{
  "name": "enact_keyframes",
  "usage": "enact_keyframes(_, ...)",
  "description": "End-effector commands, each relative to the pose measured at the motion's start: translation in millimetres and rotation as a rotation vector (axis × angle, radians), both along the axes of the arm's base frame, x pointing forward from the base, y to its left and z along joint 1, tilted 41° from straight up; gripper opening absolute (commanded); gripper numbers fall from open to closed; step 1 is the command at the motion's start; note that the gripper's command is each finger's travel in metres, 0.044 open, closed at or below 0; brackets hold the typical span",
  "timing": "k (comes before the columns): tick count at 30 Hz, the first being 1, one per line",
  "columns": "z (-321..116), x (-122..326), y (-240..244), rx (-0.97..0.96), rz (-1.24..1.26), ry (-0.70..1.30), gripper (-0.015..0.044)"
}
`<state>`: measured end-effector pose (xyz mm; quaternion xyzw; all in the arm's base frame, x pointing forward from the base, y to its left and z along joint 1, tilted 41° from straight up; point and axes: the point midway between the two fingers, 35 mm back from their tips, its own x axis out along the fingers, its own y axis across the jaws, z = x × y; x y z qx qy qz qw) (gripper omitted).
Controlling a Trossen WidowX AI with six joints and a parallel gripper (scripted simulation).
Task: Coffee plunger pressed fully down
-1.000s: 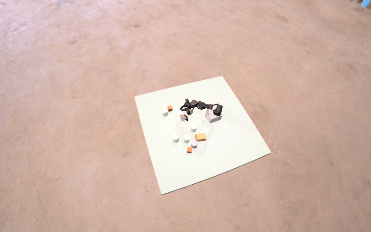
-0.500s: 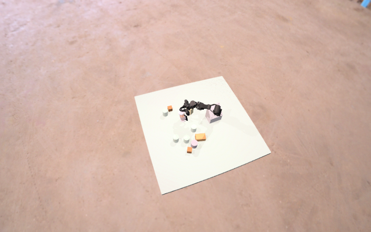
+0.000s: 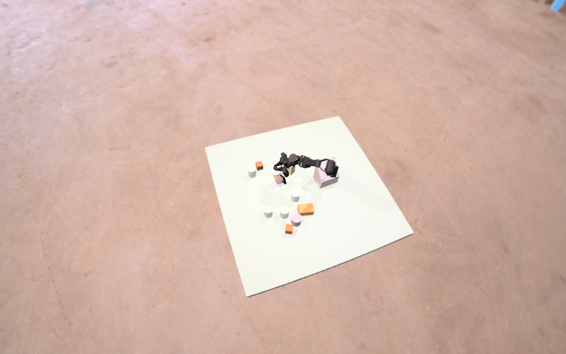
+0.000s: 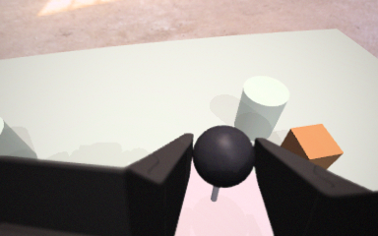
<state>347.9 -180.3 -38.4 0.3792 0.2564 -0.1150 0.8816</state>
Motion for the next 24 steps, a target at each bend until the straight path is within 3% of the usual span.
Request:
enact_keyframes(1, -7.9, 0.2, 7.4, 0.025, 0.014, 0.021, 0.0123)
enact_keyframes(24, -8.7, 4.5, 4.5, 0.024, 0.014, 0.020, 0.0123)
